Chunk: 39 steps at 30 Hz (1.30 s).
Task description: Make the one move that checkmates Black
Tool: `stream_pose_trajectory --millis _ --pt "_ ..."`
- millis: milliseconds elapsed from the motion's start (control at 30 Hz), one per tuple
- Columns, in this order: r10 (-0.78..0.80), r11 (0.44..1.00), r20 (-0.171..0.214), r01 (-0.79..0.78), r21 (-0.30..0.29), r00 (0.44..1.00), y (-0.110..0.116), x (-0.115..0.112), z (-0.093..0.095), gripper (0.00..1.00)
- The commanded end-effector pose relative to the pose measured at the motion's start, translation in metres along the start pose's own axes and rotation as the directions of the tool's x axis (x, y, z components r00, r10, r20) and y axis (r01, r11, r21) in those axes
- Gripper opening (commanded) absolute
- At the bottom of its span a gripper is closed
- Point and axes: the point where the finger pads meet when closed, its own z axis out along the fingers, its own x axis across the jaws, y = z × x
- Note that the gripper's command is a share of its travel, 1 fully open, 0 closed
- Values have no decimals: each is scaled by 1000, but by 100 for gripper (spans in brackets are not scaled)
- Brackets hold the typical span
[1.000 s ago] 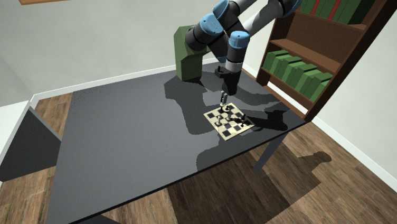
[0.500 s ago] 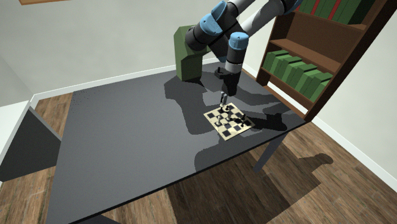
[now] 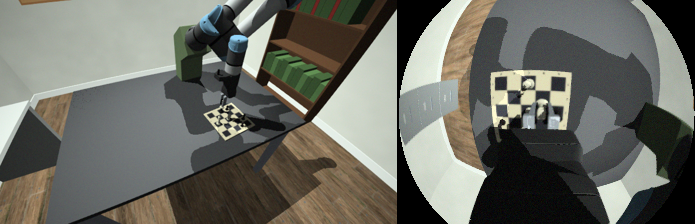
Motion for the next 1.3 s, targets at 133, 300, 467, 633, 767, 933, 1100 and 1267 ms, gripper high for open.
stream_pose_trajectory --millis 133,300,467,633,767,933,1100,1267 --pt "0 1000 0 0 0 1000 0 0 11 0" --pt "0 1000 0 0 0 1000 0 0 15 0" --pt "0 1000 0 0 0 1000 0 0 22 0" --pt "0 1000 0 0 0 1000 0 0 30 0" --pt "0 1000 0 0 0 1000 0 0 36 0" --pt "0 1000 0 0 0 1000 0 0 41 0" --pt "0 1000 0 0 0 1000 0 1 48 0" --pt "0 1000 0 0 0 1000 0 1 55 0"
